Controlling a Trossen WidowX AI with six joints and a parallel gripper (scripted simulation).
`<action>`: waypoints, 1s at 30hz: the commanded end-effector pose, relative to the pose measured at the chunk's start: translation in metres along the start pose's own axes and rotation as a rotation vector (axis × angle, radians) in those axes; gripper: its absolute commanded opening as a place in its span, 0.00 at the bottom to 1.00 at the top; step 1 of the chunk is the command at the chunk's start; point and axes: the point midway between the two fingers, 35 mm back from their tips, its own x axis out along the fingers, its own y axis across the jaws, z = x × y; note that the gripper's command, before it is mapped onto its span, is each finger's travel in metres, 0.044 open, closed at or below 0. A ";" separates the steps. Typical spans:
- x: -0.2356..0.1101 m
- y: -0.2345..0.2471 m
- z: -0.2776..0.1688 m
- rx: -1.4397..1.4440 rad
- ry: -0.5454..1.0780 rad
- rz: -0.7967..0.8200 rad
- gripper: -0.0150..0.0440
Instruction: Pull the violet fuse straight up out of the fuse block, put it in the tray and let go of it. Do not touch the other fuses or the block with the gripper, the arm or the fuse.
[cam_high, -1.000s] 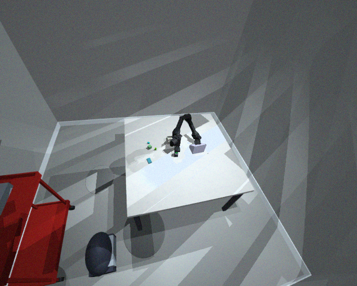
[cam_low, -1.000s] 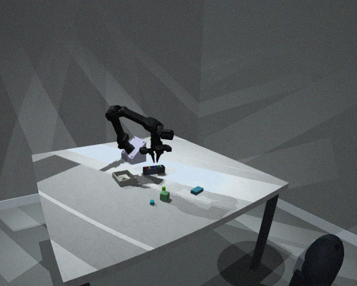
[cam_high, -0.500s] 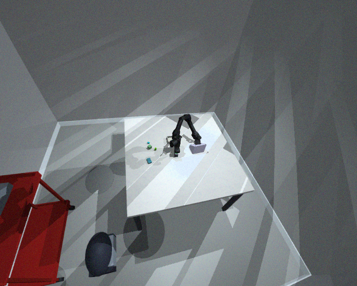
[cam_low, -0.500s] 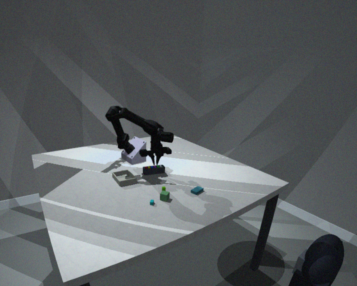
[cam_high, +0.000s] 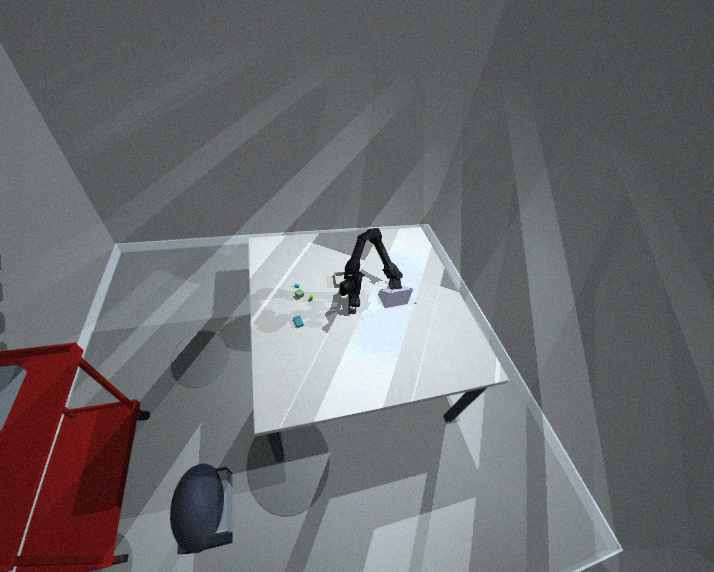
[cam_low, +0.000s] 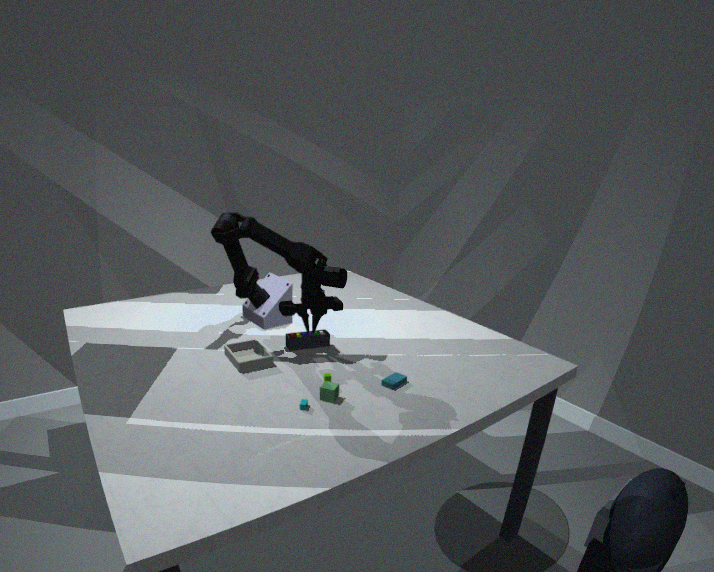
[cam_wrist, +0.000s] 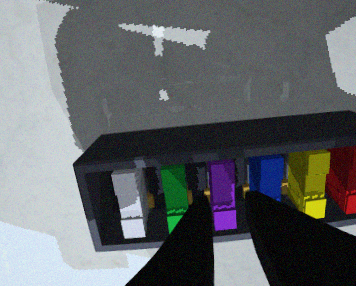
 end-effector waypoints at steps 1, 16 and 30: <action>0.003 0.000 0.000 -0.006 -0.002 -0.003 0.37; 0.011 0.000 0.000 -0.005 -0.002 -0.004 0.37; 0.009 0.000 0.000 0.001 0.000 0.000 0.25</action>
